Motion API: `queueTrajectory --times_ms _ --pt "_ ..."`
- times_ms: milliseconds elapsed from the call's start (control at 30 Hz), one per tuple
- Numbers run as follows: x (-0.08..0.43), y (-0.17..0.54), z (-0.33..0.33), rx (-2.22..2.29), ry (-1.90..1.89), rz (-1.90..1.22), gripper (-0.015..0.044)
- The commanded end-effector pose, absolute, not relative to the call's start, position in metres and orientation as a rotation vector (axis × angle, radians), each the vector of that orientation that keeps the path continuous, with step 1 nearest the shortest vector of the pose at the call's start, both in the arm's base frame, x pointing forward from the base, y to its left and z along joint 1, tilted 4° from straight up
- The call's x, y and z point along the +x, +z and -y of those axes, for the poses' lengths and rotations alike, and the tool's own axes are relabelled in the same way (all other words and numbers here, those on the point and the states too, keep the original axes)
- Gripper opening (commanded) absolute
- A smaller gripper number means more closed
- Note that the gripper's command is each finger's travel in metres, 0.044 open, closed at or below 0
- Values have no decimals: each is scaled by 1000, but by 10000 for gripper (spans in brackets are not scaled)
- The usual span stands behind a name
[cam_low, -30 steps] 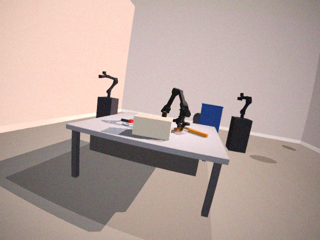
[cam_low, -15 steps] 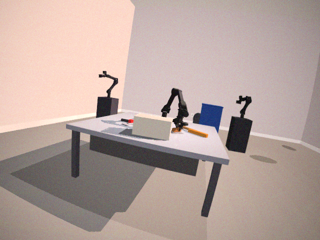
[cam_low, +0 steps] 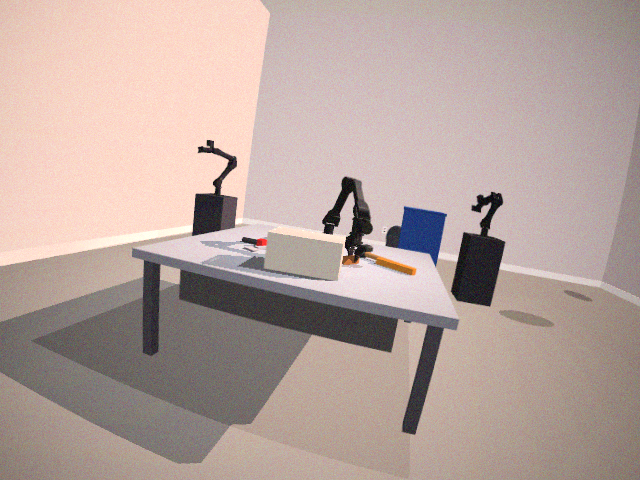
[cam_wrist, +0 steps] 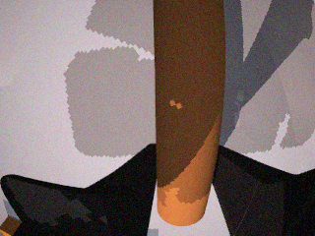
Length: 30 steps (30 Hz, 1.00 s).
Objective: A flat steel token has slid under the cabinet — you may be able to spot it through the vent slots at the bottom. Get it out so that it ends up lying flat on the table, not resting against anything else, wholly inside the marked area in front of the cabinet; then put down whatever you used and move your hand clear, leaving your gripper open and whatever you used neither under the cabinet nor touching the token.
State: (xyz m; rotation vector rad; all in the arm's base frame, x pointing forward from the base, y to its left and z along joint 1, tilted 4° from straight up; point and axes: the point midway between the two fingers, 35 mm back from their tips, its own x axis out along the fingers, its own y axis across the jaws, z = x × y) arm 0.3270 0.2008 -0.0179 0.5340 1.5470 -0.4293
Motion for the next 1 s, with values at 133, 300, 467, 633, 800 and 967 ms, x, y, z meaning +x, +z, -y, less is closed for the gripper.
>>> queueTrajectory --times_ms 133,300,467,633,800,967 --pt "342 -18 -191 533 -430 -1545 0" --pt "349 -19 -186 533 -430 -1544 0" --pt "357 -19 -181 532 -430 -1543 0" --pt "363 -19 -176 532 -430 -1542 0" --pt "370 -20 -171 532 -430 -1542 0" --pt "373 -20 -168 532 -430 -1542 0"
